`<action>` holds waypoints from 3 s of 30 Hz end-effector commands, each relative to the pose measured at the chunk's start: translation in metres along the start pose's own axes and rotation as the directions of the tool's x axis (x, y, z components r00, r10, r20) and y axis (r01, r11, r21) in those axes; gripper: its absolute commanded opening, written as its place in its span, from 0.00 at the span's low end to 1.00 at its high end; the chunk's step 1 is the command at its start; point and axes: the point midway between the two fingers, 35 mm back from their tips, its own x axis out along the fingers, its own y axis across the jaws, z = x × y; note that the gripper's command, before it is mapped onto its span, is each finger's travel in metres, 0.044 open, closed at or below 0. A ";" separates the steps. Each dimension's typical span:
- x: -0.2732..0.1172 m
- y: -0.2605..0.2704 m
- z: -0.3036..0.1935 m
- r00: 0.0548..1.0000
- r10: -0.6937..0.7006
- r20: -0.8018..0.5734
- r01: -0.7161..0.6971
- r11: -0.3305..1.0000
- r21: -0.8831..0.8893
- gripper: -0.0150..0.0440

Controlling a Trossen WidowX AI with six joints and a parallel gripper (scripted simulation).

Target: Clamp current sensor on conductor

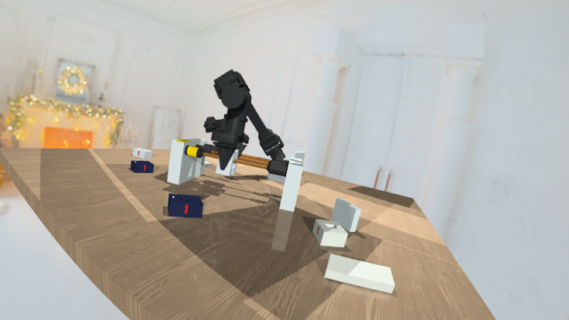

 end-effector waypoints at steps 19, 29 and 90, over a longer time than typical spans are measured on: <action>0.008 -0.001 0.000 1.000 -0.003 0.000 0.003 1.000 -0.001 0.85; 0.008 -0.001 0.000 1.000 -0.003 0.000 0.003 1.000 -0.001 0.74; 0.008 -0.001 0.000 1.000 0.005 0.000 -0.005 1.000 -0.002 0.25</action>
